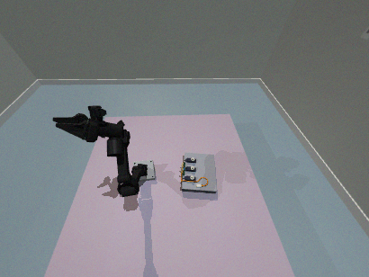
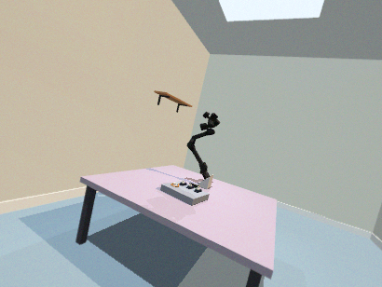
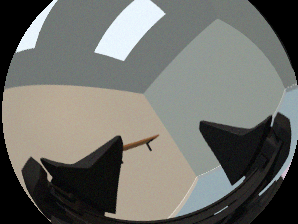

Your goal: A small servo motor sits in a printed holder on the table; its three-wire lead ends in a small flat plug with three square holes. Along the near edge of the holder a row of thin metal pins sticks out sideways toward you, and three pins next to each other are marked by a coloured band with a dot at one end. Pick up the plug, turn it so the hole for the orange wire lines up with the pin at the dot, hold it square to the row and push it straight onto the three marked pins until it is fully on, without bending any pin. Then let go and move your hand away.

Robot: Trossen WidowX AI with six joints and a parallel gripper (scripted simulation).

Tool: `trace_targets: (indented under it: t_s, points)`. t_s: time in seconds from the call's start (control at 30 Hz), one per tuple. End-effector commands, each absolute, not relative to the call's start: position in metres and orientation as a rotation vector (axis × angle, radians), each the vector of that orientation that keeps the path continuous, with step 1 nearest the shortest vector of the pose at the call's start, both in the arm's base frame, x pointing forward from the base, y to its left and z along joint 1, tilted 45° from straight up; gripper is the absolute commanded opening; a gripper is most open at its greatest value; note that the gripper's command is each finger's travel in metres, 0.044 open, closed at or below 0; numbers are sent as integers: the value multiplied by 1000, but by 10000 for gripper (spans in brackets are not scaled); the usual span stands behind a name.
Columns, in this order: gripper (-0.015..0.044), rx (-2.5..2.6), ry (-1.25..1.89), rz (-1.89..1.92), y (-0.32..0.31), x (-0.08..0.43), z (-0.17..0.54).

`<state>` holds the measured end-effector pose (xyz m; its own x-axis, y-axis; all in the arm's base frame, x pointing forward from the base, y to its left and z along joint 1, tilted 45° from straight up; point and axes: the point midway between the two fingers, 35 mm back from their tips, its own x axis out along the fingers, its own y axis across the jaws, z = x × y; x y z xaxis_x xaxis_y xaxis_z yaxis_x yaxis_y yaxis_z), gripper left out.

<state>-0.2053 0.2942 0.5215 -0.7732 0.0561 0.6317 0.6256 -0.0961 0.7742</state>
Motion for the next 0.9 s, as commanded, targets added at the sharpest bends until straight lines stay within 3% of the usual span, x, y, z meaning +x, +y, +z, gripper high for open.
trace_targets:
  t_s: [0.0,0.33,0.87]
  points:
    - [374,-745,-1782,-1927,295,-205,522]
    - [115,-910,-1729,-2050,311,-177,522]
    - [115,-1420,-1528,-2430,348,-83,517]
